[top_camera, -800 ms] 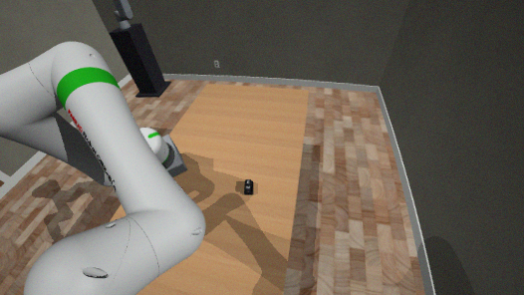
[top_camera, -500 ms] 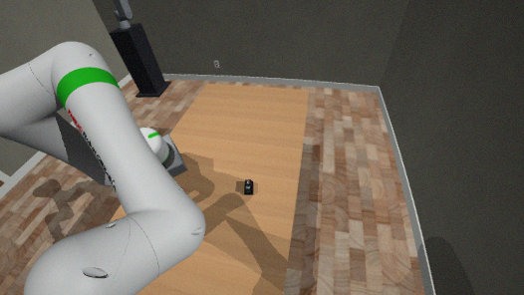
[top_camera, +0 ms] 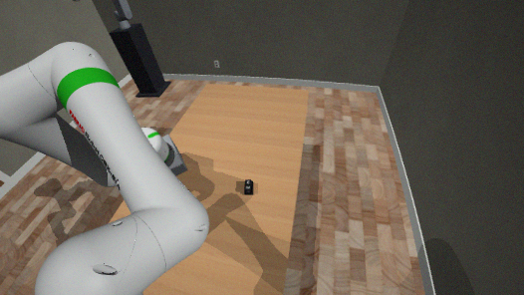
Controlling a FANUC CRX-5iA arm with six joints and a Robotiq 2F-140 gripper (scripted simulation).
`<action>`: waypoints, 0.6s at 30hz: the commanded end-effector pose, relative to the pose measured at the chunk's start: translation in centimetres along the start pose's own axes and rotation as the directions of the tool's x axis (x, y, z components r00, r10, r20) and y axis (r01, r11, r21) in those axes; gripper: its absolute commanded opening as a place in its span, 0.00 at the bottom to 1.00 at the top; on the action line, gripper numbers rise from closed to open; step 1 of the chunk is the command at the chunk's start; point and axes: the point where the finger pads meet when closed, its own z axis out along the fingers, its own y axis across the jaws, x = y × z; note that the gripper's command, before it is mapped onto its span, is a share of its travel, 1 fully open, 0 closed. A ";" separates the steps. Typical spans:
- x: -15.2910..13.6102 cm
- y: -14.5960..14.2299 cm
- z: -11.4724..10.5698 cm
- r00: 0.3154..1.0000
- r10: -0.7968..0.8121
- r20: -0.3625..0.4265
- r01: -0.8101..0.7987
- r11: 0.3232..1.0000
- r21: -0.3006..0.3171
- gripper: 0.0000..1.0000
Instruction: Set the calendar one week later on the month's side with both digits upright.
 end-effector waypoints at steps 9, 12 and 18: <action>-11.6 7.4 0.5 0.940 -0.309 0.148 0.321 0.945 -0.064 1.00; -14.3 9.6 0.3 0.903 -0.386 0.189 0.403 0.913 -0.066 1.00; -20.0 14.4 -0.7 0.795 -0.541 0.273 0.574 0.817 -0.051 1.00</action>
